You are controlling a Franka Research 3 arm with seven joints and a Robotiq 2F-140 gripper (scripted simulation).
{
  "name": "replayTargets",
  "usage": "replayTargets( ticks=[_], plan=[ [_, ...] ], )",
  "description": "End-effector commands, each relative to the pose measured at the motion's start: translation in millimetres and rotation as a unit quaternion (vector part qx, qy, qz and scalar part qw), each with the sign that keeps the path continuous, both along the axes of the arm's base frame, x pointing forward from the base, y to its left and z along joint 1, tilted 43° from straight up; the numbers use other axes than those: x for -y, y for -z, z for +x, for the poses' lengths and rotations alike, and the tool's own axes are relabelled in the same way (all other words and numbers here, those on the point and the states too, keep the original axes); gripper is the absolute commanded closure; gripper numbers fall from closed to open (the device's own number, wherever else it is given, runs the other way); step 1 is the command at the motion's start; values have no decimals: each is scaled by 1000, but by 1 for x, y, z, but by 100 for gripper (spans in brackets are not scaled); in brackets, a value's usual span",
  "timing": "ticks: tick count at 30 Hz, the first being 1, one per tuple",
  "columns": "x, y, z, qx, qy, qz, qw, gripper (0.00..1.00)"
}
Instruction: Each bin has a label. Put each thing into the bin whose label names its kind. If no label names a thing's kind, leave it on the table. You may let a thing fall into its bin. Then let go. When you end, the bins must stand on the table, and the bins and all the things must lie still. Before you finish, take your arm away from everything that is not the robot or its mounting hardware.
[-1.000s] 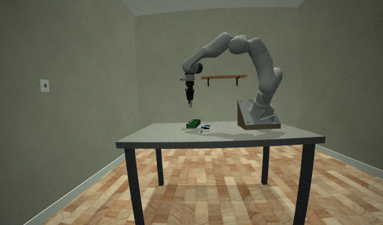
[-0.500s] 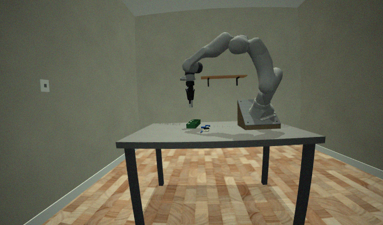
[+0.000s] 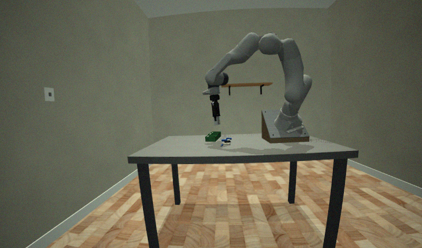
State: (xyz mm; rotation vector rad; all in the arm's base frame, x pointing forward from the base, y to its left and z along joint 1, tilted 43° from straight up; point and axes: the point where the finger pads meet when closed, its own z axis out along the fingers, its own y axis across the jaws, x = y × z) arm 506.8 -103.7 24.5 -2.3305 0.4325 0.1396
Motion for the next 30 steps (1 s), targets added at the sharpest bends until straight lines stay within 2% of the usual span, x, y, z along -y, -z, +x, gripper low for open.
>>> replayTargets(
  ticks=[1,12,14,16,30],
  plan=[
    [-16,-1,-6,61,-49,-9,997,59],
    [-99,-6,-43,105,-134,-5,985,59],
    [-99,-6,-43,105,-134,-5,985,59],
    [-114,-7,-50,122,-163,-5,979,59],
    [-113,-6,-49,194,-243,-16,950,59]
  ],
)
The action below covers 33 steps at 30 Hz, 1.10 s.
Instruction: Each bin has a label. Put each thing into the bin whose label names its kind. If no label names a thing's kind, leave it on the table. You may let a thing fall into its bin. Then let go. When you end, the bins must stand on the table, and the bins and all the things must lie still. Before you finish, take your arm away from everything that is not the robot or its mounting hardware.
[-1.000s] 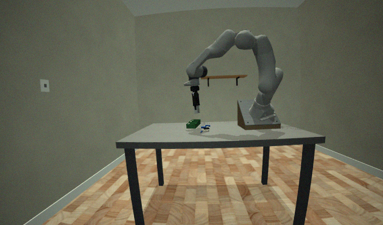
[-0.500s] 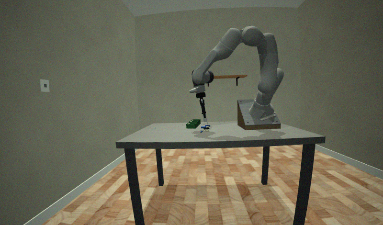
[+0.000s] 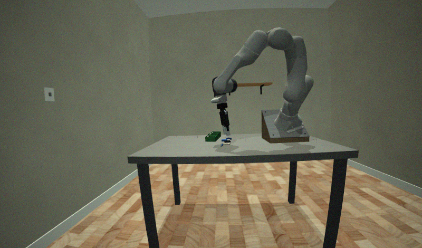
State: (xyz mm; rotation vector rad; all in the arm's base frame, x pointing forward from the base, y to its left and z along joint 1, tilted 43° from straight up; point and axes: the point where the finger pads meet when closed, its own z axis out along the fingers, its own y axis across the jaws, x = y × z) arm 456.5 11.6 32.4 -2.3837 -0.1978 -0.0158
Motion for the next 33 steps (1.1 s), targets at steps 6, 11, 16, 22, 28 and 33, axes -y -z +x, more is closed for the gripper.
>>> replayTargets(
  ticks=[6,11,16,22,28,33],
  plan=[
    [3,3,1,88,-75,-4,993,59],
    [3,3,2,118,-101,-6,988,59],
    [3,3,2,147,-126,-7,981,59],
    [3,3,2,180,-154,-7,972,59],
    [3,3,2,214,-182,-7,960,59],
    [4,3,2,247,-211,-6,946,59]
  ],
)
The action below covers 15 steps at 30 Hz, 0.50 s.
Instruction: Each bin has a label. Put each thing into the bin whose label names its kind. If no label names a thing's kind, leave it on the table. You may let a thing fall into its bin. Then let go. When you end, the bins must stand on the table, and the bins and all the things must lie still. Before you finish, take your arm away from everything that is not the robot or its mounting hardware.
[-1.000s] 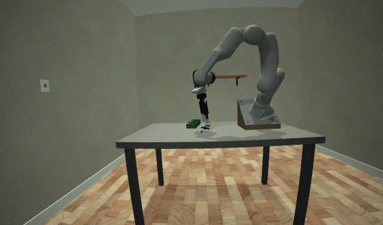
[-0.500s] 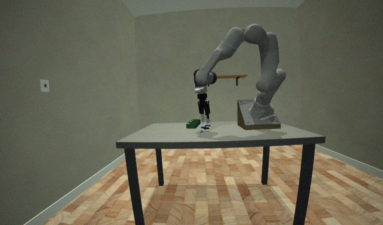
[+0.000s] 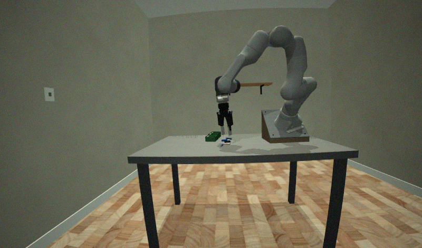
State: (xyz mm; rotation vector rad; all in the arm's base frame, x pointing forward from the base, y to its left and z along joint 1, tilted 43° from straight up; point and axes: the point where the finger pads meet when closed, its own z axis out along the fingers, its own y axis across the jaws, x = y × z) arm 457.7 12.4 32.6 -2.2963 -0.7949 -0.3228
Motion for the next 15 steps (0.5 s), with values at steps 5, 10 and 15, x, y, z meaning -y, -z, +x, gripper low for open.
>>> replayTargets(
  ticks=[5,10,15],
  plan=[
    [5,4,0,91,-74,-2,993,59],
    [6,5,0,138,-111,-1,984,59],
    [7,6,0,183,-141,-8,973,59]
  ],
)
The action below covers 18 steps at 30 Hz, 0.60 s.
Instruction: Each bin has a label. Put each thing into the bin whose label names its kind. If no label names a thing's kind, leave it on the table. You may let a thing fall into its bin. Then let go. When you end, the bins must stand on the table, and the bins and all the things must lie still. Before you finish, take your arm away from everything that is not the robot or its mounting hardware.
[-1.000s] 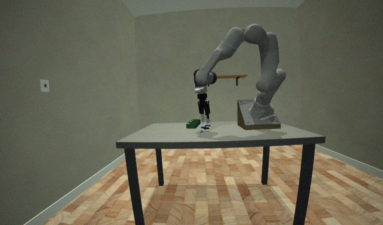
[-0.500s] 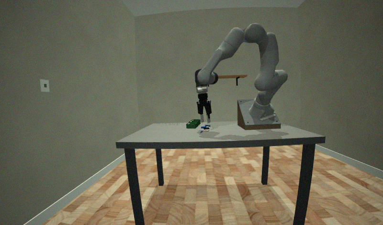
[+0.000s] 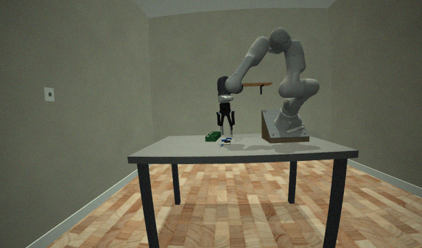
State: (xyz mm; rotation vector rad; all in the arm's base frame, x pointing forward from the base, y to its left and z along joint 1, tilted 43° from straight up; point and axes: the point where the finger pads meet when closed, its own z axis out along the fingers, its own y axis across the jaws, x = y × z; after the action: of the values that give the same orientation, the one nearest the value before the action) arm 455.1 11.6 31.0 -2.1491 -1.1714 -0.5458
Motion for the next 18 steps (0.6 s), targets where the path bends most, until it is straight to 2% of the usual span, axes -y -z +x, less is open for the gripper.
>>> replayTargets(
  ticks=[1,18],
  plan=[
    [6,4,3,49,-28,-13,998,59],
    [2,1,3,49,-28,-13,998,59]
  ],
)
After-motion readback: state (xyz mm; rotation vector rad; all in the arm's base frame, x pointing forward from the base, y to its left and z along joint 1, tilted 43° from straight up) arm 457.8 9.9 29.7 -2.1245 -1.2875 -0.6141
